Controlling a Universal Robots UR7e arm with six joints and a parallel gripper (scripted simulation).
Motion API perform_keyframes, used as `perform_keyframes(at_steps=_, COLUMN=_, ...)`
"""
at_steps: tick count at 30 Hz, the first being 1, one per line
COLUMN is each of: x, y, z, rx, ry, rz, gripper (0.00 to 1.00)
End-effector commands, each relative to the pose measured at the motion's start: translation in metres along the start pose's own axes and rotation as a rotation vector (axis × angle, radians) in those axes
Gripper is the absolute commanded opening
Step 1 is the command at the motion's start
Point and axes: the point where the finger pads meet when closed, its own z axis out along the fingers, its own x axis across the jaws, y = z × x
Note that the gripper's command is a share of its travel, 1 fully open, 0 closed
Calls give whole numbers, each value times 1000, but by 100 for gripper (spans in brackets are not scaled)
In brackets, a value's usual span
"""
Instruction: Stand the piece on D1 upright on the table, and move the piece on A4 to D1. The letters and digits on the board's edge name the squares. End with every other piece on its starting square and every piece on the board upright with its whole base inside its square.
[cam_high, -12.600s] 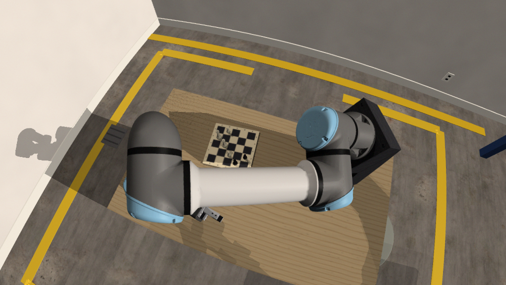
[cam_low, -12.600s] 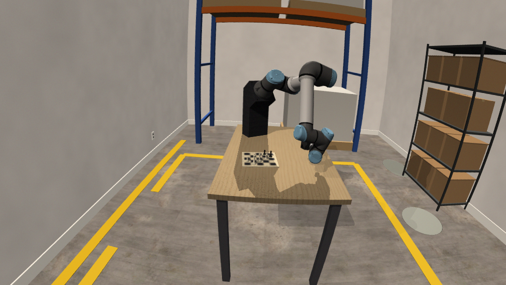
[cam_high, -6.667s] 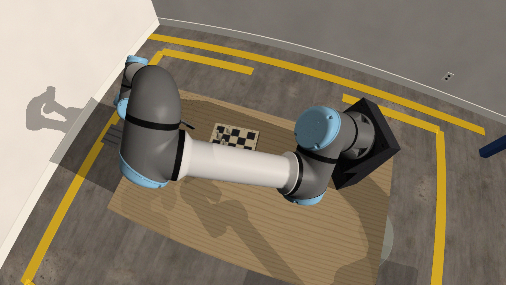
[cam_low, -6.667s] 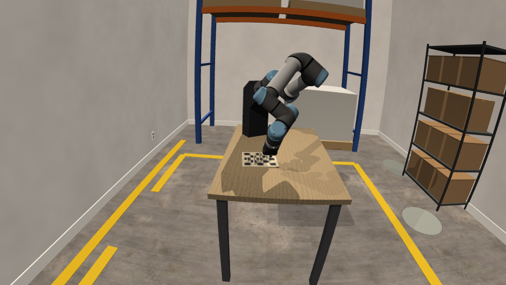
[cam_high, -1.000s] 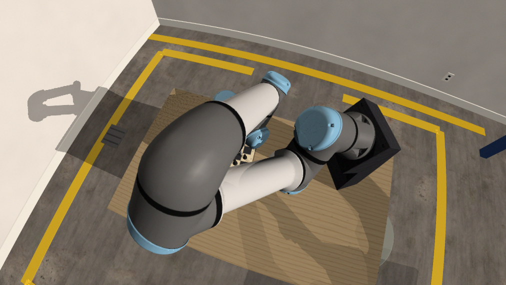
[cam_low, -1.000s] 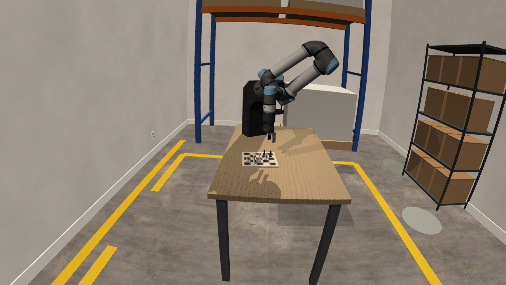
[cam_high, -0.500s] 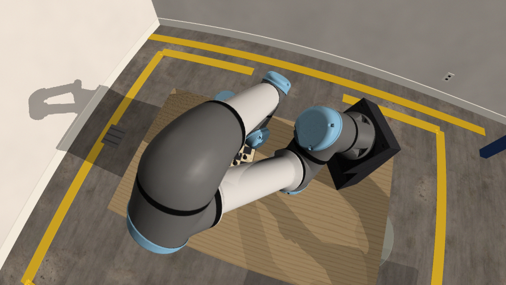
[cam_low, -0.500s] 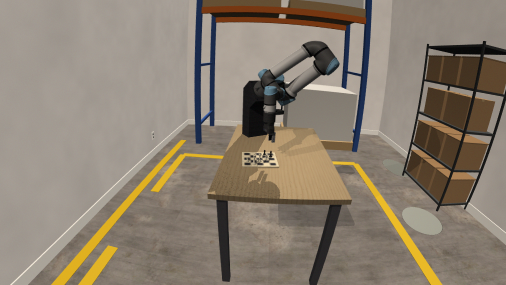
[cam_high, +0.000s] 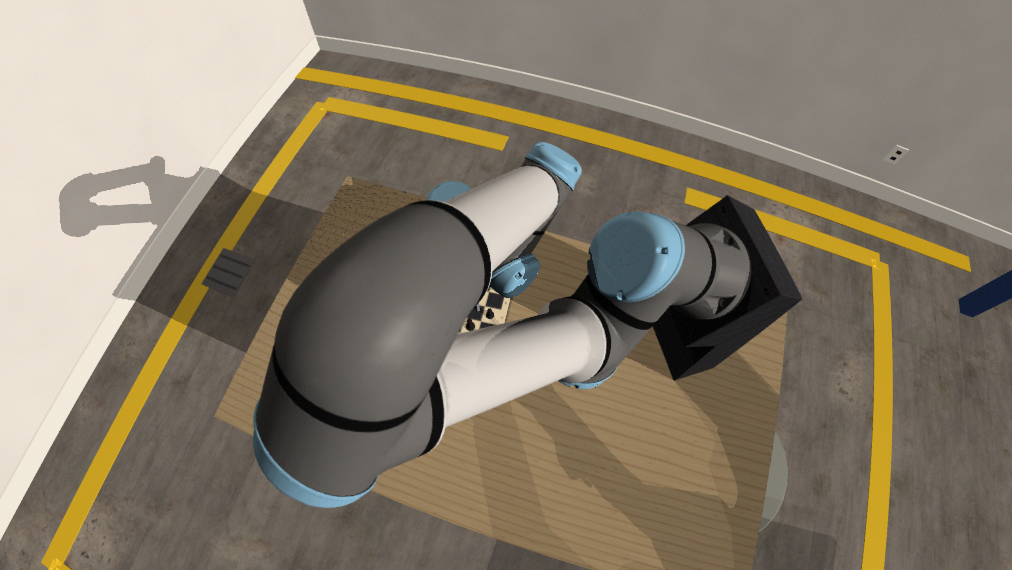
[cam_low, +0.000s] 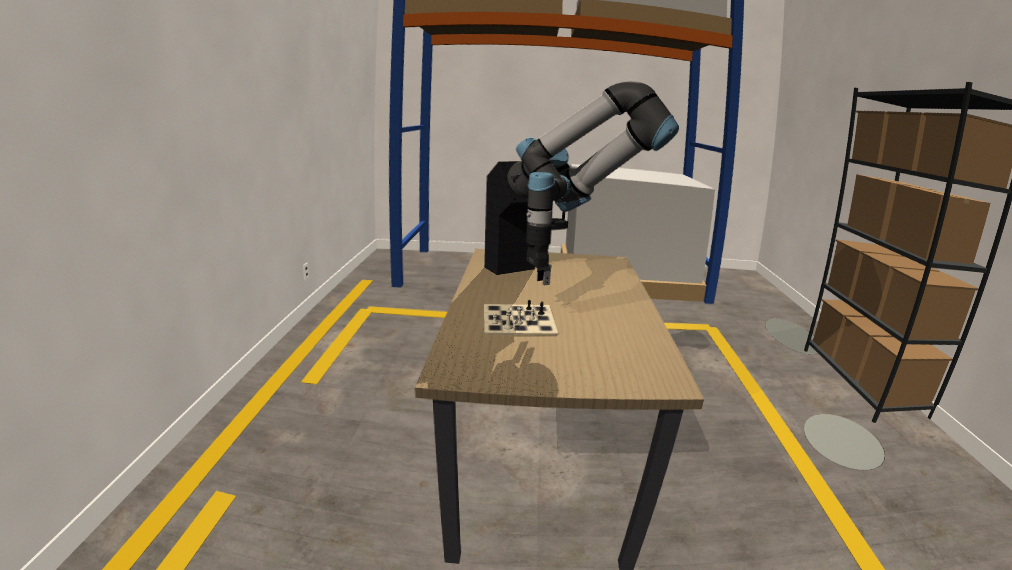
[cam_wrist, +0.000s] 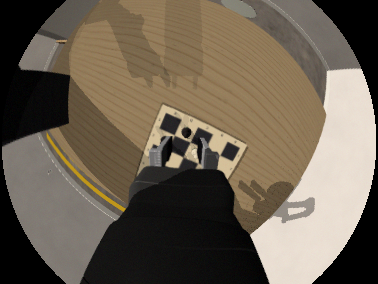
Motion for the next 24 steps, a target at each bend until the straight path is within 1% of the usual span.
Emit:
perform_keyframes(at_steps=1, x=0, y=0, z=0, rx=0, ry=0, rz=0, gripper=73)
perform_keyframes(at_steps=15, x=0, y=0, z=1, rx=0, ry=0, rz=0, gripper=73)
perform_keyframes(at_steps=24, x=0, y=0, z=6, rx=-1, ry=0, rz=0, gripper=73)
